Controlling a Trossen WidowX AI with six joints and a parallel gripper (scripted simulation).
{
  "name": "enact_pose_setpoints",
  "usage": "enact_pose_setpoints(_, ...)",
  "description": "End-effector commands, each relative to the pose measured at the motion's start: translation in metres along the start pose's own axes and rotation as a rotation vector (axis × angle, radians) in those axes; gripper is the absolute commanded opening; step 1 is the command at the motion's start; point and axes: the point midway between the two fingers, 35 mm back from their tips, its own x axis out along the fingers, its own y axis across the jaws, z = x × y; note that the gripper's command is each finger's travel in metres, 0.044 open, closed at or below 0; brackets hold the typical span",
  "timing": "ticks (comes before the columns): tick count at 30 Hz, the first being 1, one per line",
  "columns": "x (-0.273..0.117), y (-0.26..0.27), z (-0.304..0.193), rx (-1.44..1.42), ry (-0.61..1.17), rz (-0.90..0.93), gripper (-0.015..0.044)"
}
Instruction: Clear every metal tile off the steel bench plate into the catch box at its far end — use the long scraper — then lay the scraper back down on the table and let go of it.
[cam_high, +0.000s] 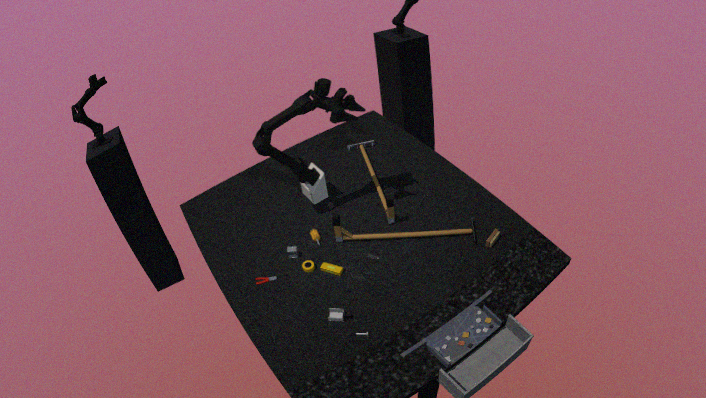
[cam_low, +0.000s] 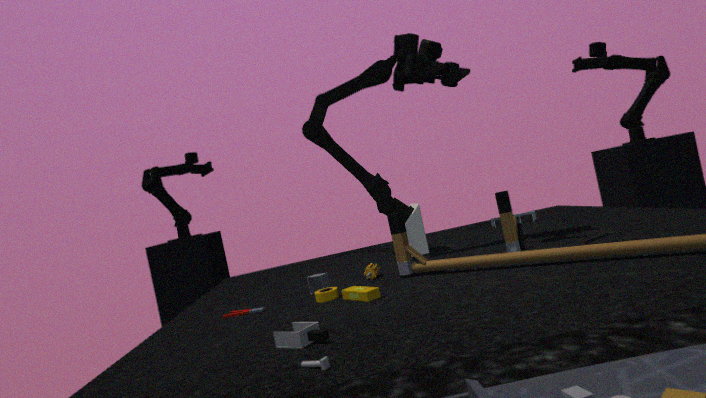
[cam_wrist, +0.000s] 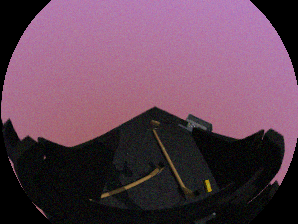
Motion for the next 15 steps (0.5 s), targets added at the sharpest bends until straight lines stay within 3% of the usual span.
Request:
enact_pose_setpoints(1, -0.004, 0.020, 0.016, -0.077, -0.043, 0.039, 0.0440)
enact_pose_setpoints(15, -0.035, 0.097, 0.069, -0.355, -0.239, 0.151, 0.0440)
